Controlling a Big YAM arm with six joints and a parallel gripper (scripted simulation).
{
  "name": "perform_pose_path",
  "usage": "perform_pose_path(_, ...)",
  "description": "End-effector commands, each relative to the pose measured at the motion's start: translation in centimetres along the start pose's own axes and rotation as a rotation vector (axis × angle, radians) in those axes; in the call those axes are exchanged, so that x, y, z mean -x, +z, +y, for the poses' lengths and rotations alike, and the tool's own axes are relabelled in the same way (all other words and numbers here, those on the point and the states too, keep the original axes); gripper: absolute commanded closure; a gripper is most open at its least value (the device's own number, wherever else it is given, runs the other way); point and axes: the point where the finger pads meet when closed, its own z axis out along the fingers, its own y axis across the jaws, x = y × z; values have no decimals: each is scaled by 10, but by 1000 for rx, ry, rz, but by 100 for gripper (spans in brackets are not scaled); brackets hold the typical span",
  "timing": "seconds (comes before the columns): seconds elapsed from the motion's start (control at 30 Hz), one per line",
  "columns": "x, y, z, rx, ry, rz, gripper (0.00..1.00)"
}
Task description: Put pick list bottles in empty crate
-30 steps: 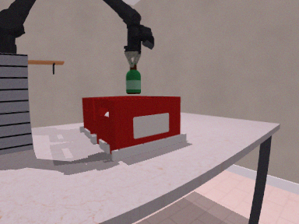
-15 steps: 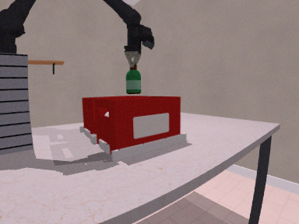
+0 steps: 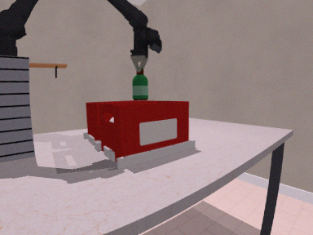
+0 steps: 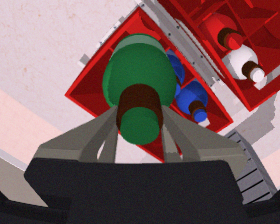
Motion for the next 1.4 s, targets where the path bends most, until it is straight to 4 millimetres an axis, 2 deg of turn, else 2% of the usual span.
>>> perform_pose_path(0.0,22,-30,12,57,15,-68,100)
perform_pose_path(0.1,23,-31,13,60,15,-72,100)
perform_pose_path(0.23,17,-12,8,40,15,-48,100)
perform_pose_path(0.3,16,-16,8,45,14,-55,100)
perform_pose_path(0.37,25,-25,16,64,14,-77,100)
perform_pose_path(0.43,25,-24,17,66,14,-78,100)
perform_pose_path(0.57,16,-2,9,40,13,-48,100)
perform_pose_path(0.67,14,-8,8,45,13,-54,100)
perform_pose_path(0.77,27,-18,20,71,13,-84,100)
perform_pose_path(0.93,18,5,15,46,11,-55,100)
perform_pose_path(1.03,15,0,13,51,11,-61,100)
perform_pose_path(1.1,23,-5,20,67,11,-79,100)
perform_pose_path(1.2,24,-5,21,68,11,-80,100)
perform_pose_path(1.23,23,-3,20,66,11,-77,100)
perform_pose_path(1.3,16,15,15,45,11,-53,100)
perform_pose_path(1.37,12,19,11,38,11,-45,100)
